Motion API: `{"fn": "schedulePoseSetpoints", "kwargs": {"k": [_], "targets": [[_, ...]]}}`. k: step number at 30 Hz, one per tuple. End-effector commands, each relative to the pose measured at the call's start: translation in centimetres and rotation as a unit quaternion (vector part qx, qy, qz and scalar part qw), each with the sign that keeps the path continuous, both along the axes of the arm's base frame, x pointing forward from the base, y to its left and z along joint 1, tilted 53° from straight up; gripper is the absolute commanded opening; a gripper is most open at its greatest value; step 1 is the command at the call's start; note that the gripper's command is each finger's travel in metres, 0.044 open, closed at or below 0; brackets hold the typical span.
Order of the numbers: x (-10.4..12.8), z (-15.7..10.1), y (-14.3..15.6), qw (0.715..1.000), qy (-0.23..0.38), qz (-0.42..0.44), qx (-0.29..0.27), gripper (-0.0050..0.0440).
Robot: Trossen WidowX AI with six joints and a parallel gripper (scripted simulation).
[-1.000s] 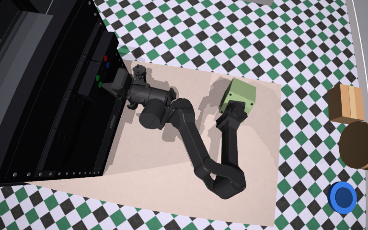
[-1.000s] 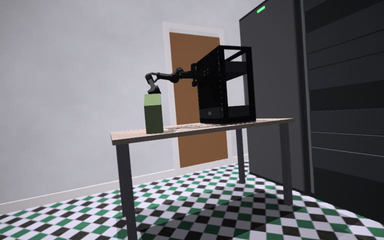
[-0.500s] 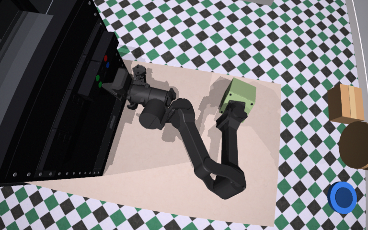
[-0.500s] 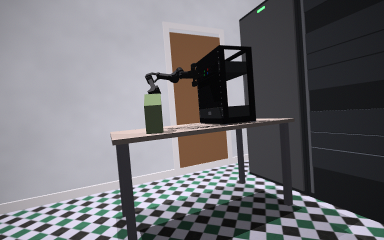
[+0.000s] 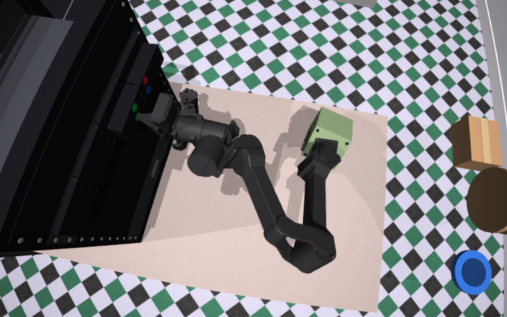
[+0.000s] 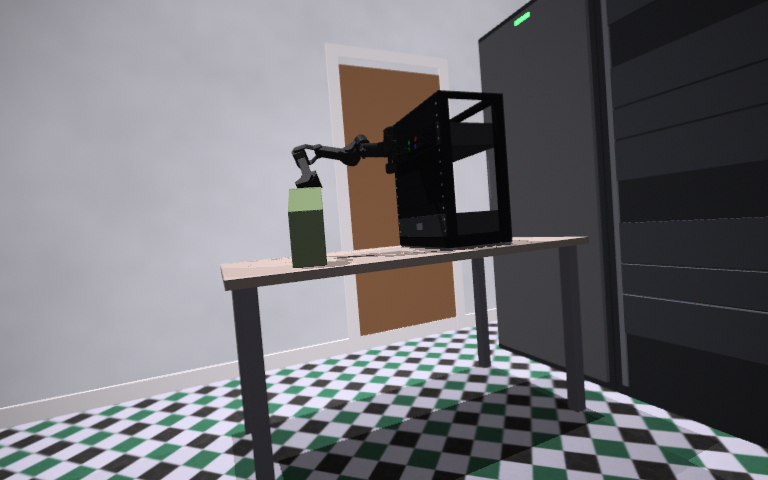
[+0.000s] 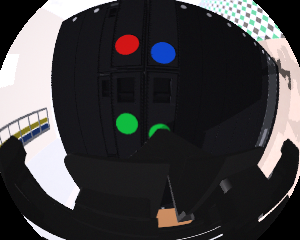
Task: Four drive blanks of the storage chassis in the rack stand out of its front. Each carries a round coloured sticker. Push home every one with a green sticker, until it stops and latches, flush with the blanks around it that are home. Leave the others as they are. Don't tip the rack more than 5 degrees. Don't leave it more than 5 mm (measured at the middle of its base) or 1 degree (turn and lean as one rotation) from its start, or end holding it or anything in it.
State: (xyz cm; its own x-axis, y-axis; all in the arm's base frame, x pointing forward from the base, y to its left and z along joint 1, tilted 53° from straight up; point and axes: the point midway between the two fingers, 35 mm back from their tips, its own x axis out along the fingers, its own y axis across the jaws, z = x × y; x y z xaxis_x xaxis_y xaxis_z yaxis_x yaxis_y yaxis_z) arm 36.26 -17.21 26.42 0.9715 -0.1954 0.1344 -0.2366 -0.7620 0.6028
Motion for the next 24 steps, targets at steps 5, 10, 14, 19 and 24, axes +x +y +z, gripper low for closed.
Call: {"fn": "schedulePoseSetpoints", "kwargs": {"k": [5, 10, 14, 19, 24], "targets": [[0.5, 0.8, -0.3, 1.000, -0.007, -0.003, -0.005, 0.0000], [1.1, 1.0, -0.4, 1.000, -0.007, -0.003, -0.005, 0.0000], [1.1, 1.0, -0.4, 1.000, -0.007, -0.003, -0.005, 0.0000], [1.1, 1.0, -0.4, 1.000, -0.007, -0.003, -0.005, 0.0000], [1.8, 1.3, -0.6, 1.000, -0.007, -0.003, -0.005, 0.0000]]}}
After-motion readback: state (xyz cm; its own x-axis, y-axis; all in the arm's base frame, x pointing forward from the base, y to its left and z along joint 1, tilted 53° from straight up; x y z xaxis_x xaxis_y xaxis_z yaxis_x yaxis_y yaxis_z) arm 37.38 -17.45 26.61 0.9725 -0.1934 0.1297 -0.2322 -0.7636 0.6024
